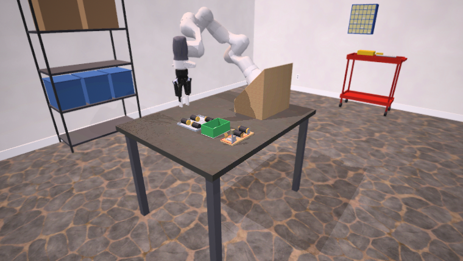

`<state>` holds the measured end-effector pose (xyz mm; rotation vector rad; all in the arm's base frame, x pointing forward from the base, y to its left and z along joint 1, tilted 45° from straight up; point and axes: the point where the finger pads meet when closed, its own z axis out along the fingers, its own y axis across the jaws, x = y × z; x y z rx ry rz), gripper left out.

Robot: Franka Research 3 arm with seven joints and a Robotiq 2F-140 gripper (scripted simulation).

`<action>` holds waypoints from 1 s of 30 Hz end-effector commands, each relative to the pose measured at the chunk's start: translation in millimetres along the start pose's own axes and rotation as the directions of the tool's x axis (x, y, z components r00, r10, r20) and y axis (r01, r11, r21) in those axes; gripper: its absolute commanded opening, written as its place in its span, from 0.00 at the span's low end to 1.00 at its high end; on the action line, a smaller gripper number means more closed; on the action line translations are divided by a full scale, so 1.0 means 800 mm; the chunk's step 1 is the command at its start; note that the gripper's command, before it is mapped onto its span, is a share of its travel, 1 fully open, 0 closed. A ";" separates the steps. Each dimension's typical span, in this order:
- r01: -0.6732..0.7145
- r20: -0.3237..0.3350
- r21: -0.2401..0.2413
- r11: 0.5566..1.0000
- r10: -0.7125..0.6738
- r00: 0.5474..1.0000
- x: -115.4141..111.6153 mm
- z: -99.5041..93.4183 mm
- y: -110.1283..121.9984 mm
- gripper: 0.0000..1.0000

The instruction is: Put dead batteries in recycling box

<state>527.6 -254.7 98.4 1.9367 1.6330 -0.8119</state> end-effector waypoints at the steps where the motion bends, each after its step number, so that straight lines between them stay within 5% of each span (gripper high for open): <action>1: 0.017 -0.001 0.006 1.000 -0.017 1.000 0.001 0.001 -0.001 0.29; 15: 0.019 -0.001 0.006 1.000 -0.019 1.000 0.001 0.002 -0.001 0.29; 21: 0.019 -0.001 0.006 1.000 -0.019 1.000 0.001 0.084 -0.002 0.29; 30: 0.019 -0.001 0.006 1.000 -0.019 1.000 0.001 0.090 -0.002 0.29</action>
